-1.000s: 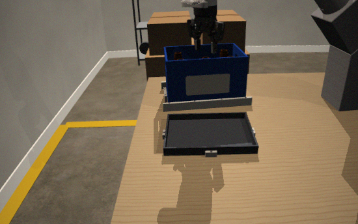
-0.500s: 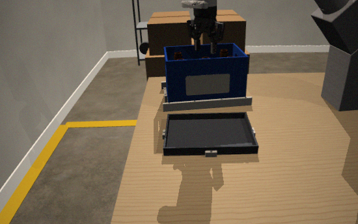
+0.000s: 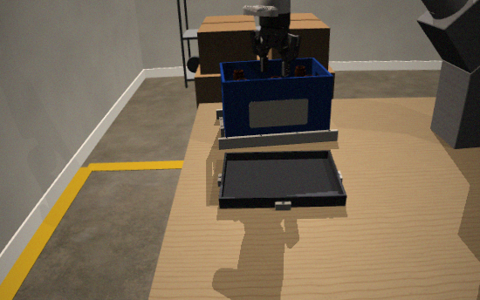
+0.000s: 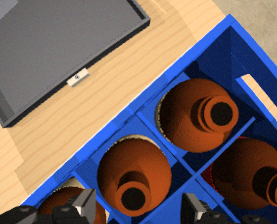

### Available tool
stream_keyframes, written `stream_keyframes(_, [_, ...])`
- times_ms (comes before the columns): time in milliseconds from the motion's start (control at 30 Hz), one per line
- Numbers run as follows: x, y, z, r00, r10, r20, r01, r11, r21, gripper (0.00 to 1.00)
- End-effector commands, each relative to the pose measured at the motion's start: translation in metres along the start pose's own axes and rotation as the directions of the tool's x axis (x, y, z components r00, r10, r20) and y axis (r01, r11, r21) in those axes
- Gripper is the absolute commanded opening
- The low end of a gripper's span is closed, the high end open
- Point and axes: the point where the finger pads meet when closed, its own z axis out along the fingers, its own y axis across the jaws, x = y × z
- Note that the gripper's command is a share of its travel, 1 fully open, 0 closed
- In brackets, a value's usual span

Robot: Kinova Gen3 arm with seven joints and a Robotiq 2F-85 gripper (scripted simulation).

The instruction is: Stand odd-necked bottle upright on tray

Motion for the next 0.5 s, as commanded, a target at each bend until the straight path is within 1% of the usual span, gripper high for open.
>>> stream_keyframes(0, [0.001,-0.003,0.005,1.000,-0.001,-0.001,0.001,1.000,0.009,0.64])
stream_keyframes(300, [0.001,-0.003,0.017,1.000,-0.001,-0.001,0.001,1.000,0.009,0.64])
stream_keyframes(467, [0.001,-0.004,0.021,1.000,-0.001,-0.001,0.001,1.000,0.009,0.64])
